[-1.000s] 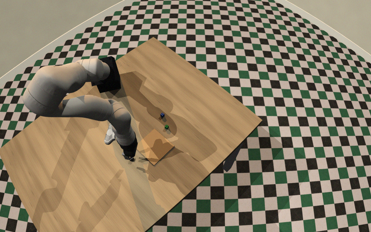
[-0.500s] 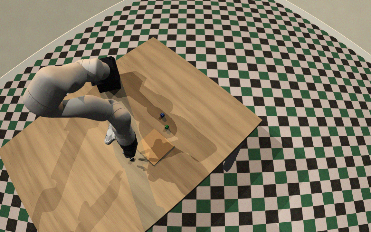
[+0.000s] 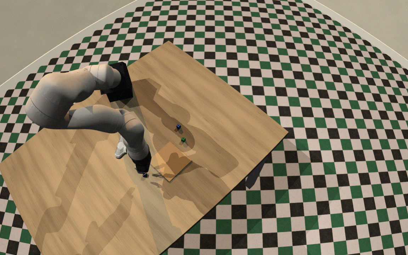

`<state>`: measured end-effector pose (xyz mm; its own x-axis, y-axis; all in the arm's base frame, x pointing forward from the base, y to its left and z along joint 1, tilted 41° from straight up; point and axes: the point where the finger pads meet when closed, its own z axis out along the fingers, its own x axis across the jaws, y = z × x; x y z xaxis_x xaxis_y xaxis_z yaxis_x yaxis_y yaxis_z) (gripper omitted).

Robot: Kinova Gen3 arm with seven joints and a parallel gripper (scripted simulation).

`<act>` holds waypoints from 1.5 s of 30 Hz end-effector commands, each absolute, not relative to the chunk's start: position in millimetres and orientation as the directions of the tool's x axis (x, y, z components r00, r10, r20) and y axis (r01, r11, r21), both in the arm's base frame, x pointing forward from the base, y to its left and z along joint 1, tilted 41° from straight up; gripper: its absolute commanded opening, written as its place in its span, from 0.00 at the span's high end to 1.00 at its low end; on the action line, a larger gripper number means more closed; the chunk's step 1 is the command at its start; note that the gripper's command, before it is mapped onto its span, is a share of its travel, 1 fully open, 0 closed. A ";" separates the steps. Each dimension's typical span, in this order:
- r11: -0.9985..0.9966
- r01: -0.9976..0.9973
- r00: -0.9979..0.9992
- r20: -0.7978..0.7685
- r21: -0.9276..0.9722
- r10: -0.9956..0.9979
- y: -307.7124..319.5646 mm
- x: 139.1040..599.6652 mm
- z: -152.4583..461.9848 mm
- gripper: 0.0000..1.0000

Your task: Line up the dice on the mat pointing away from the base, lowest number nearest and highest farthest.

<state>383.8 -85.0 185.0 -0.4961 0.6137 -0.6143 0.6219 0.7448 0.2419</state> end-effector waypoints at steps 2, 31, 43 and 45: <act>0.745 0.621 -0.496 -0.615 0.242 0.613 -84.9 383.9 185.4 0.36; 0.745 0.622 -0.495 -0.615 0.242 0.613 -88.6 392.8 174.4 0.36; 0.745 0.622 -0.495 -0.615 0.242 0.613 -92.7 402.4 162.5 0.36; 0.745 0.622 -0.495 -0.615 0.242 0.613 -93.5 404.4 160.1 0.36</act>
